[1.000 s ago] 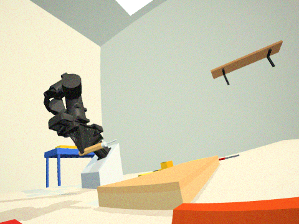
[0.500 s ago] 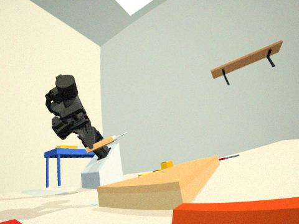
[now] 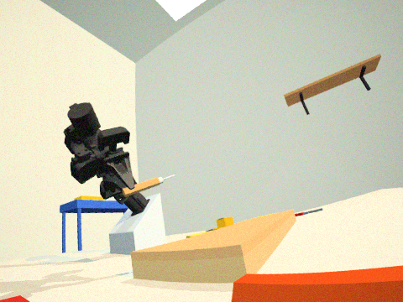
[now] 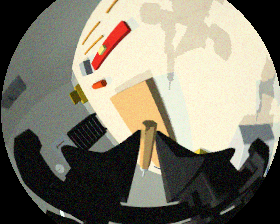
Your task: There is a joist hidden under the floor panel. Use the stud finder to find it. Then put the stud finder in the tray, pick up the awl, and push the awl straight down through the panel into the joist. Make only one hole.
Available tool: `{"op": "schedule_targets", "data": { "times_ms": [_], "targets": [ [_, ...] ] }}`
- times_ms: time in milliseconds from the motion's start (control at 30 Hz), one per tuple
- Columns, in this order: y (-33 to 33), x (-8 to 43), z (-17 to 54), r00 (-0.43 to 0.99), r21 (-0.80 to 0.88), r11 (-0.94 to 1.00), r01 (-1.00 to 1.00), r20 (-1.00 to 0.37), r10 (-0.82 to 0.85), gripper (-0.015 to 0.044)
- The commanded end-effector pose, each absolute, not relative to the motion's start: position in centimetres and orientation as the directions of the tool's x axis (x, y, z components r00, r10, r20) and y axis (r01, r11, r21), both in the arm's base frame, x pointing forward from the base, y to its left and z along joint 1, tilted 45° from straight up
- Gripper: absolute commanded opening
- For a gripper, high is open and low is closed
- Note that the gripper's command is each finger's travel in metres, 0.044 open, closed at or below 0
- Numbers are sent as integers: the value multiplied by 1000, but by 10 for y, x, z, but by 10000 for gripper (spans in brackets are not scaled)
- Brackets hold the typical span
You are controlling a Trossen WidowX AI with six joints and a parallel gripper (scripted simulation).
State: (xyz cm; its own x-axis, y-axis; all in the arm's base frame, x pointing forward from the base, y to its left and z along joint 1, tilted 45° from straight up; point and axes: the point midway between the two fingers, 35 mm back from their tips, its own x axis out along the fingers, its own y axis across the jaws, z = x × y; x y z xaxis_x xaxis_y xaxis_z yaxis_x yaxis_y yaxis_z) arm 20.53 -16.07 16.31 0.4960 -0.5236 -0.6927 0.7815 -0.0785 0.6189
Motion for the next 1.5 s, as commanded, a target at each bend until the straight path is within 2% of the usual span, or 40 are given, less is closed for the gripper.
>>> {"op": "schedule_targets", "data": {
  "times_ms": [0, 433, 833, 1167, 1467],
  "targets": [
    [-158, 210, 166, 542, 611, 37, 791, -671, -506, 0],
    [-152, 225, 180, 691, 505, 474, 721, -569, -446, 0],
    [-144, 235, 197, 806, 277, 799, 534, -452, -382, 0],
    [-135, 240, 212, 882, -7, 941, 338, -345, -320, 0],
    [-126, 242, 226, 934, -307, 935, 175, -248, -257, 0]
  ]
}}
